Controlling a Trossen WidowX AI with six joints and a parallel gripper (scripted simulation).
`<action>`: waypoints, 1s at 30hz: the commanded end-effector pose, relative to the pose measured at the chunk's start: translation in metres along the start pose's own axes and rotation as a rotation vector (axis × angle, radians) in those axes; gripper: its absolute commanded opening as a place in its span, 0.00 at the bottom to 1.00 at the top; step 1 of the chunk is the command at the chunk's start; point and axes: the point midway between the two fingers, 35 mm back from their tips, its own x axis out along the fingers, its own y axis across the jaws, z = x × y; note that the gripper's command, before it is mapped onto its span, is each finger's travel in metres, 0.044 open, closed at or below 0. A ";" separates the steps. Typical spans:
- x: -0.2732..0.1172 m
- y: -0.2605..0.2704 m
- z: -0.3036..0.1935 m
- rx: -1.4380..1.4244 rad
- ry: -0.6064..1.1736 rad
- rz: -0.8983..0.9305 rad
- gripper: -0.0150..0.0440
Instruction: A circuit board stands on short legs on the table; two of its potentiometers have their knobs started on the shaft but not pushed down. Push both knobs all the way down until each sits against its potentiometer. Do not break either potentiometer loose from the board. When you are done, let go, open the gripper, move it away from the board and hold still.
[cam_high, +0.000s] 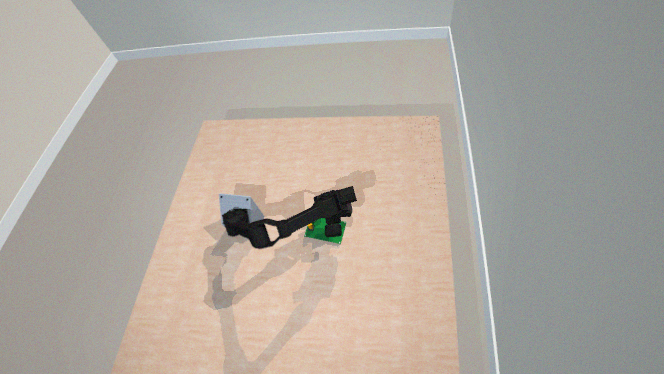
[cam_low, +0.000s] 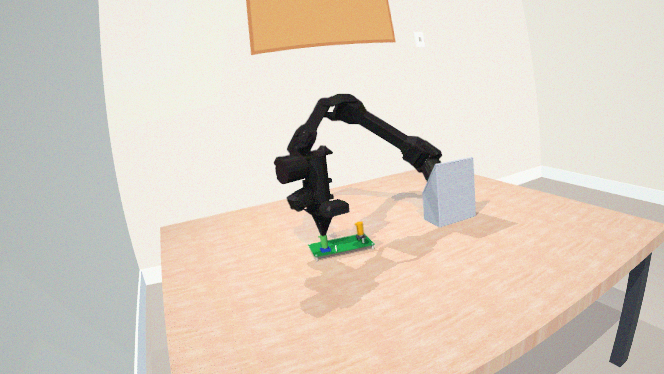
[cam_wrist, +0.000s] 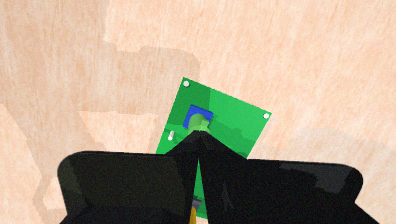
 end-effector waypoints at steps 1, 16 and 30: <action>0.020 -0.003 0.001 0.029 0.022 0.002 0.25; 0.011 -0.003 0.002 0.029 0.022 0.002 0.25; -0.011 -0.003 0.003 0.029 0.022 0.003 0.25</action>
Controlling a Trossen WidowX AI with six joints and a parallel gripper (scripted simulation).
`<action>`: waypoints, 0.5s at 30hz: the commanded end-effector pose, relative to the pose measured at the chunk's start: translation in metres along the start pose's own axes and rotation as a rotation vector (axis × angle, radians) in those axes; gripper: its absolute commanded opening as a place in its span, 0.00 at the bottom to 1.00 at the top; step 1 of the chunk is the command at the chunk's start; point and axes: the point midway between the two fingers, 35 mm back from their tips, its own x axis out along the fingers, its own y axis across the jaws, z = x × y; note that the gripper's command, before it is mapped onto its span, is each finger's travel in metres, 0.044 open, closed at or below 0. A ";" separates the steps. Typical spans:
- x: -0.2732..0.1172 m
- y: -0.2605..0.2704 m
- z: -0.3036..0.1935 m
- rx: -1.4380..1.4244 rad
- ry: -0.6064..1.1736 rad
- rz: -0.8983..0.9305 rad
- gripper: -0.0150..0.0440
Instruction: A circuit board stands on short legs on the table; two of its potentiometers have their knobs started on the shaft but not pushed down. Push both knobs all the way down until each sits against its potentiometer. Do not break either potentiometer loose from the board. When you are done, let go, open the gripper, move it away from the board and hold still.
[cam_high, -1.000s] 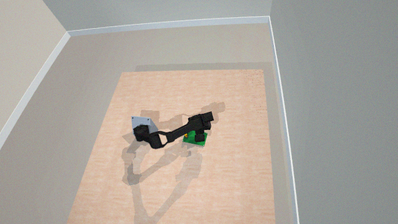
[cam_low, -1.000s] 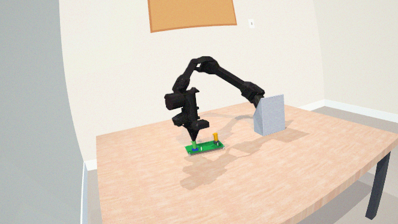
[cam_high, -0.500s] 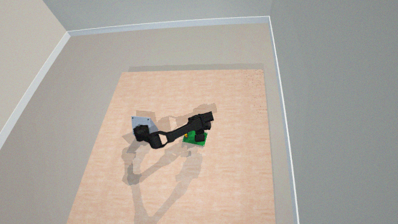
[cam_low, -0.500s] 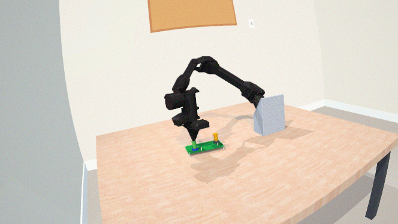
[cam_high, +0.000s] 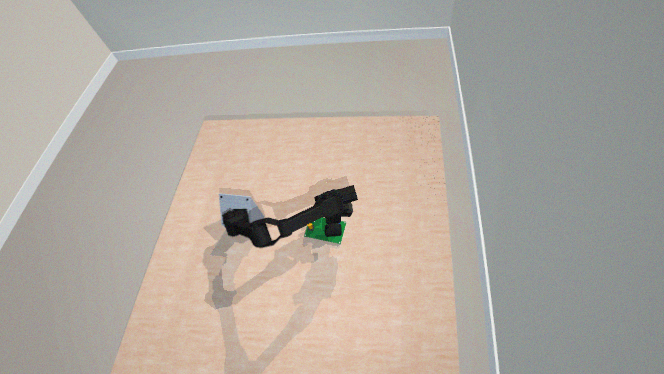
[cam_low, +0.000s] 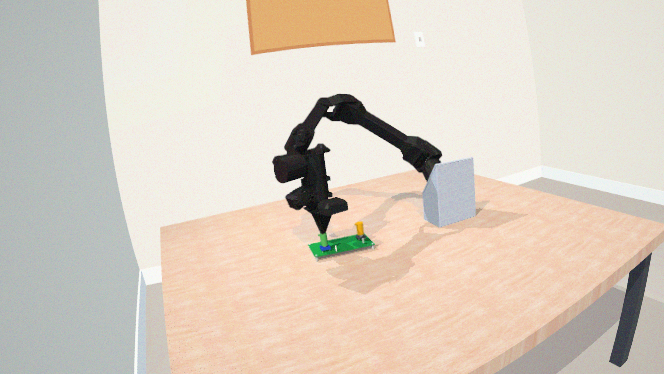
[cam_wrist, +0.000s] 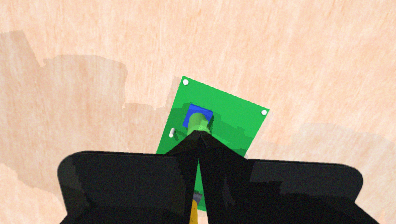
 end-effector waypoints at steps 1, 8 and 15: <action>-0.005 0.000 0.001 0.005 0.005 -0.001 0.25; -0.015 0.000 0.000 0.005 0.006 -0.001 0.25; -0.009 -0.001 -0.001 -0.001 0.010 -0.007 0.57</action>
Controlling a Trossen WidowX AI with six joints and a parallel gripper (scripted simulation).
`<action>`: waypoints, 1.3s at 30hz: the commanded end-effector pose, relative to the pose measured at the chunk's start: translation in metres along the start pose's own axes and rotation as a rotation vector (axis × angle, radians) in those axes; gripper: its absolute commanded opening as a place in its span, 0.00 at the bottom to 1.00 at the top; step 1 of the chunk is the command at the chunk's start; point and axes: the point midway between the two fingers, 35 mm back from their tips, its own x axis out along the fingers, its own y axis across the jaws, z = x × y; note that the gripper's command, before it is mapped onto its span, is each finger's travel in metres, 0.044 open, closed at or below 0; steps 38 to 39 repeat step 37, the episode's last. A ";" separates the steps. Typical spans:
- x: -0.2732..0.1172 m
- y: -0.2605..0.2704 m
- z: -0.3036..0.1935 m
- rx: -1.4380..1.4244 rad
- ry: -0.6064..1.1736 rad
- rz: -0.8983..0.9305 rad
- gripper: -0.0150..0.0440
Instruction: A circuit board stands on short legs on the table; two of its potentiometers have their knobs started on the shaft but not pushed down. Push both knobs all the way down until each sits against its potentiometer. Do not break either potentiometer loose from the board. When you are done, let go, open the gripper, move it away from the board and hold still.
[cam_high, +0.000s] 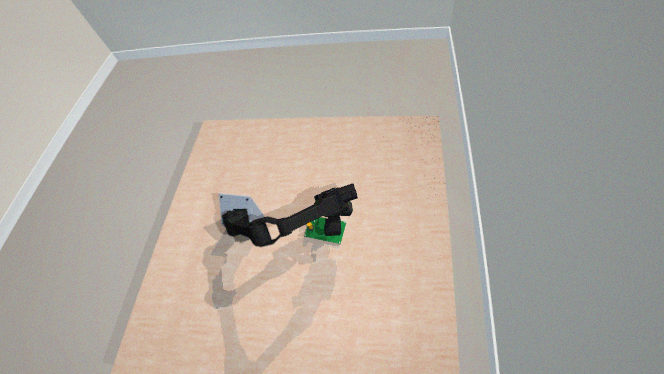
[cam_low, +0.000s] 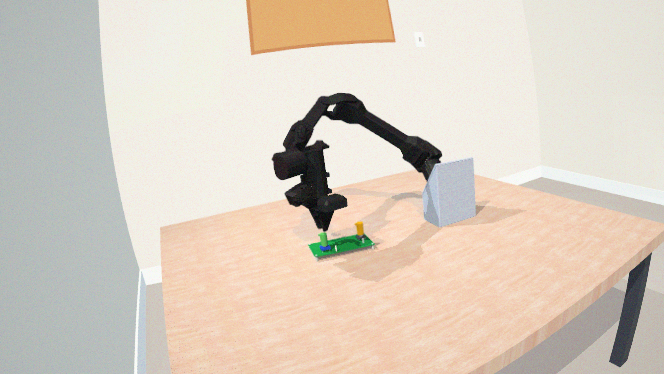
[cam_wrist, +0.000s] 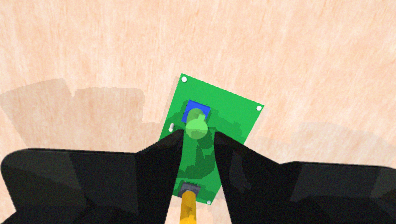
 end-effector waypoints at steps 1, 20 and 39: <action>0.000 0.000 0.000 -0.002 -0.001 0.000 0.61; -0.027 0.011 -0.188 -0.003 0.001 0.007 1.00; -0.027 0.011 -0.188 -0.003 0.001 0.007 1.00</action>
